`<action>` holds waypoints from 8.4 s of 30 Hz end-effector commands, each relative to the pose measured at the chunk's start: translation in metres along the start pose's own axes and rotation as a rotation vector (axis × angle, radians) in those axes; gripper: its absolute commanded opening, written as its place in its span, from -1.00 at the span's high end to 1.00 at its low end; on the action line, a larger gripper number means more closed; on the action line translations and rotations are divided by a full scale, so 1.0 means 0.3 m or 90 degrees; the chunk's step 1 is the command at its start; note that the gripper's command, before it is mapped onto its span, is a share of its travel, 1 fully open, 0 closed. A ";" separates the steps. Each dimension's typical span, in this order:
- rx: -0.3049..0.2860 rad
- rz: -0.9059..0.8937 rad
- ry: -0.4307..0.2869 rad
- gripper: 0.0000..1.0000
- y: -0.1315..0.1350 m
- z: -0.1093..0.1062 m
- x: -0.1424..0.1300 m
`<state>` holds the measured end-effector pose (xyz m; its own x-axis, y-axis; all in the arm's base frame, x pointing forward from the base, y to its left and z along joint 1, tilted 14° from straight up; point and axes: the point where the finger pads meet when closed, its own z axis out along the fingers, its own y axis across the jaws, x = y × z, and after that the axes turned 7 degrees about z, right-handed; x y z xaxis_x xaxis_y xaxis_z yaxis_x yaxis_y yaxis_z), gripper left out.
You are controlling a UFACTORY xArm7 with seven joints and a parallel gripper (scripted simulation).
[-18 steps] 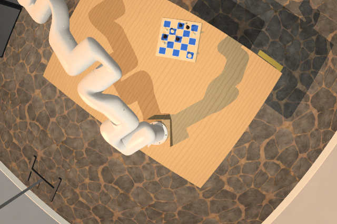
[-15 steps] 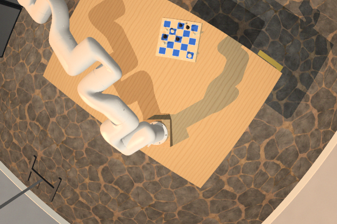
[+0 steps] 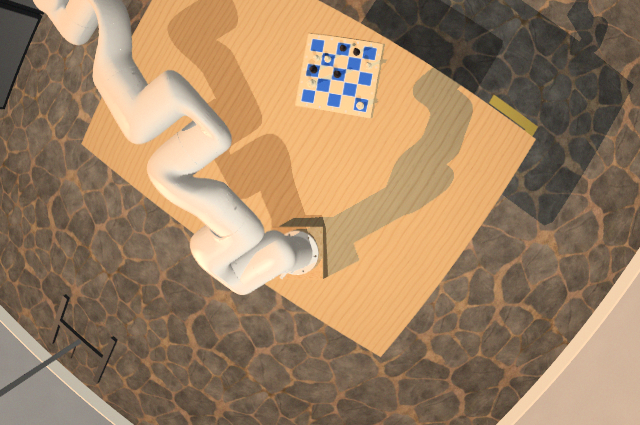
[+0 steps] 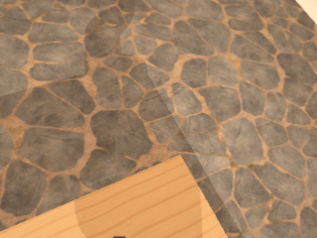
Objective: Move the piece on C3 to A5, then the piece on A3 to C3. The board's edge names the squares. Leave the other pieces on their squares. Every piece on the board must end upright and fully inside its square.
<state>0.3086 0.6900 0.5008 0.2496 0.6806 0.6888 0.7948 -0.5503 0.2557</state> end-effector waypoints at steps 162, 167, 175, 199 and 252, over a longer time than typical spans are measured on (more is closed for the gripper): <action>0.541 -0.179 0.144 -1.00 1.816 0.214 -2.352; 0.541 -0.179 0.144 -1.00 1.816 0.214 -2.352; 0.541 -0.179 0.144 -1.00 1.816 0.214 -2.352; 0.541 -0.179 0.144 -1.00 1.816 0.214 -2.352; 0.483 -0.429 -0.049 -1.00 1.659 0.131 -1.900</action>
<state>0.5892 0.0276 0.2060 -0.2951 0.7344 0.6112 0.9174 0.3965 -0.0334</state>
